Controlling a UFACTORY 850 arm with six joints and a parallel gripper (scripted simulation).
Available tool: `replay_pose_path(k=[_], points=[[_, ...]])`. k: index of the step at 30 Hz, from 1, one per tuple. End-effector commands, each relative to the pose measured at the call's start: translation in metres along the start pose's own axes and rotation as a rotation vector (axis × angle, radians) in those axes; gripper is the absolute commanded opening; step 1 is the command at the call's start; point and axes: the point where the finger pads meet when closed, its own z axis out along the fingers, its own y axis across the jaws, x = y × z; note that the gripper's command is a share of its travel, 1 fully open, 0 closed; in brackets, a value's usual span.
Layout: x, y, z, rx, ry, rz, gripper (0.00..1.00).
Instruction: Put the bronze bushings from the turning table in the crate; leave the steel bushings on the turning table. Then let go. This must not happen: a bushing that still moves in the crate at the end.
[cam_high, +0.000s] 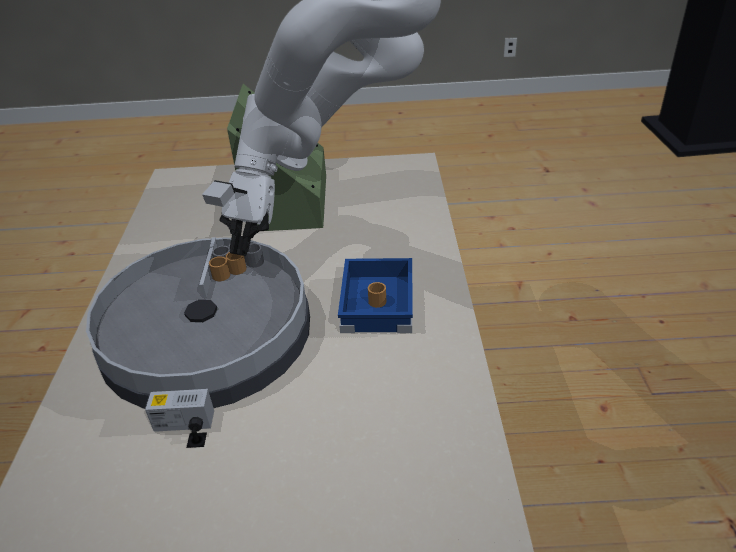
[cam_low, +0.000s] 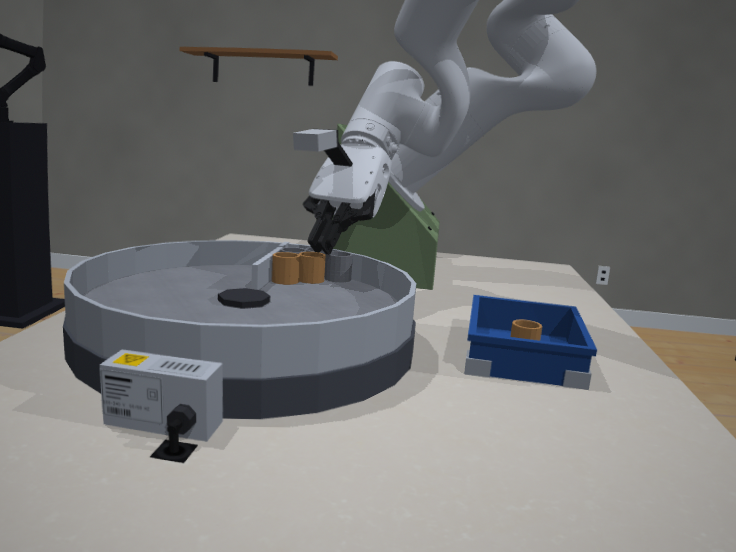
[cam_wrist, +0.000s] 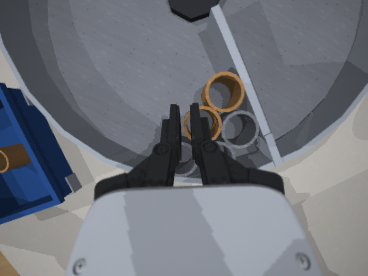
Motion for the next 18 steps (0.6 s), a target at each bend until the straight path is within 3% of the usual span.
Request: replay_pose_path(k=[1, 18], points=[[-0.0004, 0.0000, 0.0010, 0.000, 0.001, 0.000, 0.10], [-0.0064, 0.0000, 0.0083, 0.000, 0.001, 0.000, 0.10]])
